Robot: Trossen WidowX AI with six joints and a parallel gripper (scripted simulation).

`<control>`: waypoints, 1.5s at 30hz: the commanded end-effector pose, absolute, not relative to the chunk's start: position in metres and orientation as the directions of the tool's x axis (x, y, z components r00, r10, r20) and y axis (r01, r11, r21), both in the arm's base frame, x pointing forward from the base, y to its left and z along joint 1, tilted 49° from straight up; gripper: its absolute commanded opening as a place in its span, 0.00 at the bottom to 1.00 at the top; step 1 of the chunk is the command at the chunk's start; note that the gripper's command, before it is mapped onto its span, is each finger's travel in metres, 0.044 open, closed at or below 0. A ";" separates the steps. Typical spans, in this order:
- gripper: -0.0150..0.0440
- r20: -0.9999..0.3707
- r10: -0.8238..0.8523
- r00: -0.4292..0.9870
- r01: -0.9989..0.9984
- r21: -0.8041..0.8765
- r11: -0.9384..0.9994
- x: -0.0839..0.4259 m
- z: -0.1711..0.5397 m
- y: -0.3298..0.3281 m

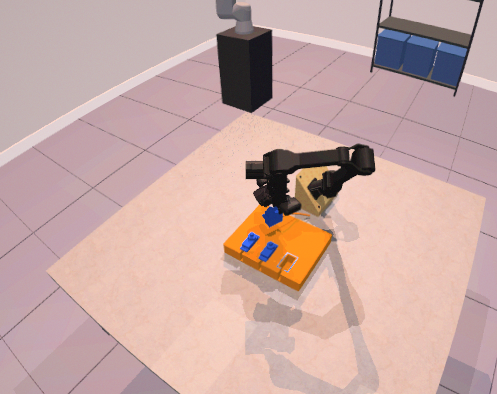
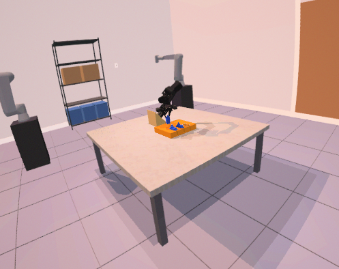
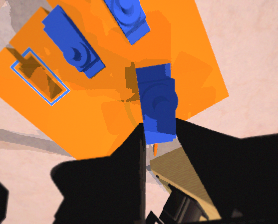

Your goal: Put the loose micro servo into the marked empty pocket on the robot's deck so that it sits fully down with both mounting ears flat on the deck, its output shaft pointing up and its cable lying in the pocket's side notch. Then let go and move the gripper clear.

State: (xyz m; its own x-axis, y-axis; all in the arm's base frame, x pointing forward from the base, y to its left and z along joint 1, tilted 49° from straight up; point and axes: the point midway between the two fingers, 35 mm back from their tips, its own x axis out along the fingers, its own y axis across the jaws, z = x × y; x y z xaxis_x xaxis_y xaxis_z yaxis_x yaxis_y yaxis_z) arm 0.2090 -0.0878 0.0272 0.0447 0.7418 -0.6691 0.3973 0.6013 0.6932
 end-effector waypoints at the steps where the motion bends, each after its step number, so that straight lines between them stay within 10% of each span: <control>1: 0.25 -0.671 0.740 0.054 0.399 0.694 0.600 0.225 0.027 -0.092; 45: 0.25 -0.666 0.744 0.053 0.563 0.635 0.529 0.230 0.115 -0.013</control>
